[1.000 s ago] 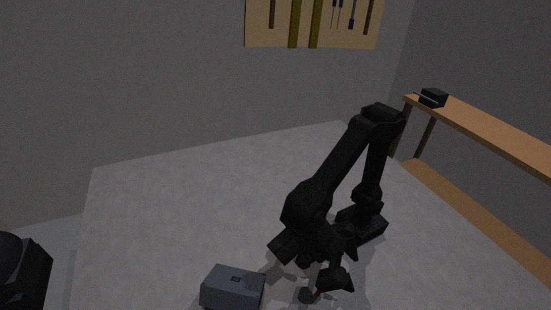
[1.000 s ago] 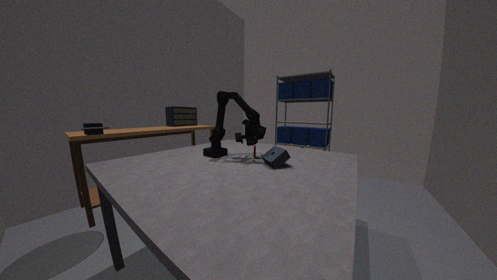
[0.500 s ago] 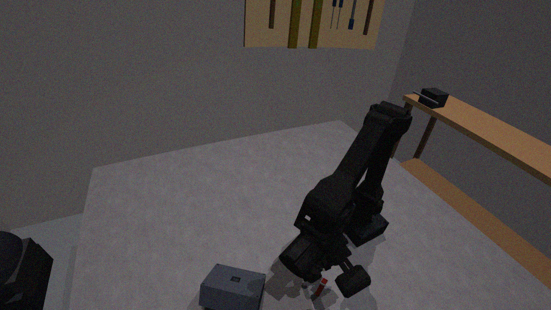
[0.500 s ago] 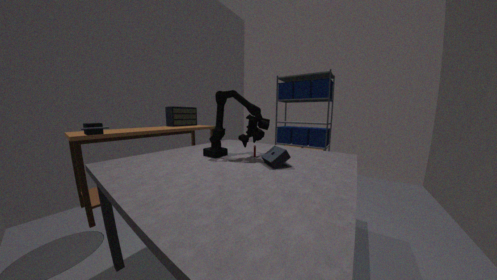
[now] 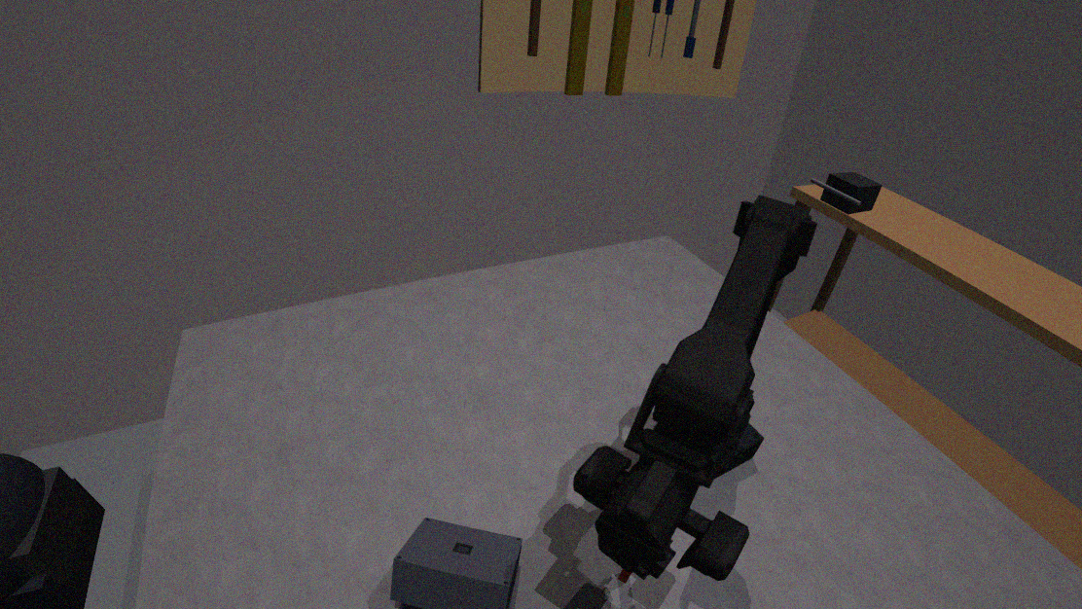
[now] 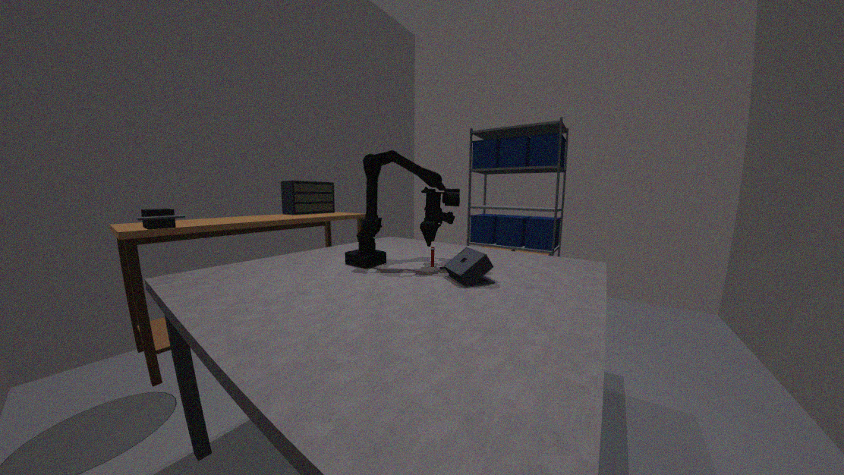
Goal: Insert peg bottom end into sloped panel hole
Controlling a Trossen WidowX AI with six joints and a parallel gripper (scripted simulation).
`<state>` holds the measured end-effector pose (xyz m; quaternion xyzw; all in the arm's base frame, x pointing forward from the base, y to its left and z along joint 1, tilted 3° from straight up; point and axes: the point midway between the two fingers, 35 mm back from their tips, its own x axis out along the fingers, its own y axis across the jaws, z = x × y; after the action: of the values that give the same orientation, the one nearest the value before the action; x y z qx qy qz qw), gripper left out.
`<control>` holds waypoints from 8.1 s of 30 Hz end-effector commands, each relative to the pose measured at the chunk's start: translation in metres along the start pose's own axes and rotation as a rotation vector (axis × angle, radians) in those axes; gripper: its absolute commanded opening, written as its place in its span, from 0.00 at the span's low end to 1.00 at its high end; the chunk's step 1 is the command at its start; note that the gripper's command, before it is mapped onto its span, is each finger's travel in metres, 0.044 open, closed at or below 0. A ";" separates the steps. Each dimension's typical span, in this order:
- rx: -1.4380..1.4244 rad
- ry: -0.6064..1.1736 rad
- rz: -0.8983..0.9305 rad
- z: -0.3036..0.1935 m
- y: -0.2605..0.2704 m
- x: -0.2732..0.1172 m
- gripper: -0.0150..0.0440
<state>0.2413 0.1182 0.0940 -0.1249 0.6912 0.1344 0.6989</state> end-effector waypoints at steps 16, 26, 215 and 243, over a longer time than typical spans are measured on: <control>-0.091 -0.046 -0.056 0.008 -0.001 0.001 1.00; -0.091 -0.046 -0.056 0.009 -0.002 0.017 1.00; 0.623 -0.232 0.313 0.055 -0.114 -0.061 0.25; 0.788 -0.300 0.401 0.057 -0.153 -0.074 0.25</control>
<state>0.3464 0.0006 0.1653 0.2923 0.5975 0.0153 0.7466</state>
